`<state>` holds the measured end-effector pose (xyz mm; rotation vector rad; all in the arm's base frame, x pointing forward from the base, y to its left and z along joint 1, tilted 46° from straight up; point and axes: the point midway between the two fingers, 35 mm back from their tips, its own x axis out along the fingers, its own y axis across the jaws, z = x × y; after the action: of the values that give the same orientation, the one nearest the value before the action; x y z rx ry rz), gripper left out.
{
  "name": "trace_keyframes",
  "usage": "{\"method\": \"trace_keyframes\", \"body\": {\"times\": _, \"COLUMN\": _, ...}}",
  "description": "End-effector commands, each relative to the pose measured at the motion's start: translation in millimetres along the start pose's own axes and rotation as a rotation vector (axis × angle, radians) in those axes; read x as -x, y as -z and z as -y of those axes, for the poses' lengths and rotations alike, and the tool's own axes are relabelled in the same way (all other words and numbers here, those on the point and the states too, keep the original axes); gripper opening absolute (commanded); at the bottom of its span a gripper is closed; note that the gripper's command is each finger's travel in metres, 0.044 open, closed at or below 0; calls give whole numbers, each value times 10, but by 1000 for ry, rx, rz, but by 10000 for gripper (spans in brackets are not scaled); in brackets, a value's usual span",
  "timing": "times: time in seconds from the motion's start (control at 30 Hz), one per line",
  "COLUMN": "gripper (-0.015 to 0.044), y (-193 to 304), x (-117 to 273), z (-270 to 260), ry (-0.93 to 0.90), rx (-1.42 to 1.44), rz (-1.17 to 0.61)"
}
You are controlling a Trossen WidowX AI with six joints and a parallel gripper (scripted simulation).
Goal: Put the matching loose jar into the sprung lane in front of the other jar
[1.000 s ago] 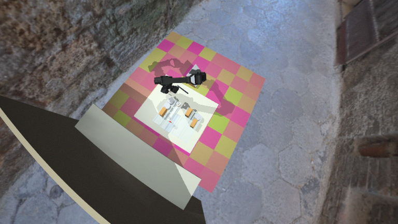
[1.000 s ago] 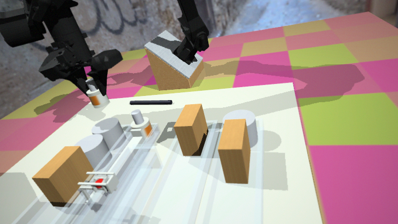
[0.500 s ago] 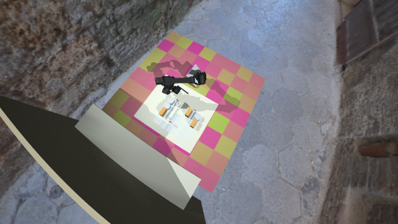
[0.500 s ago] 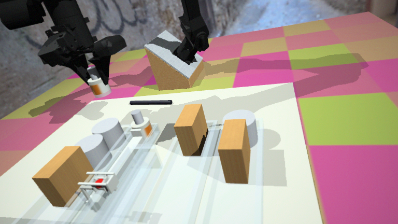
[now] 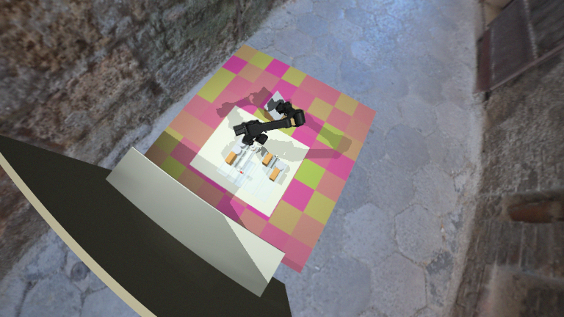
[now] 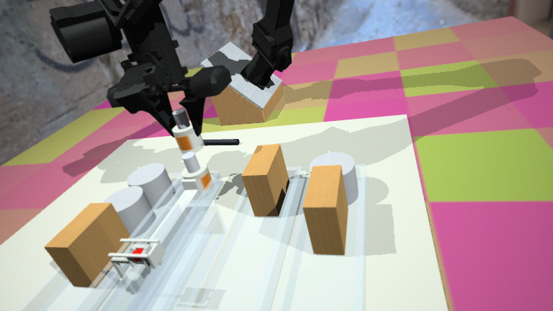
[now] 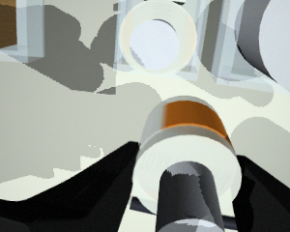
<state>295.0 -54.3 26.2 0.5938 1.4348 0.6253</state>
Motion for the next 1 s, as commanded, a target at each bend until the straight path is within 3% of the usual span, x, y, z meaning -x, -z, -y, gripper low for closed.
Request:
{"method": "trace_keyframes", "body": {"times": 0.0, "gripper": 0, "y": 32, "x": -91, "z": -189, "ry": -11, "rx": -4, "rz": -1}}
{"method": "trace_keyframes", "body": {"times": 0.4, "gripper": 0, "y": 24, "x": -320, "z": -192, "ry": -11, "rx": -3, "rz": -1}}
{"method": "trace_keyframes", "body": {"times": 0.97, "gripper": 0, "y": -28, "x": -328, "z": -191, "ry": -11, "rx": -3, "rz": 0}}
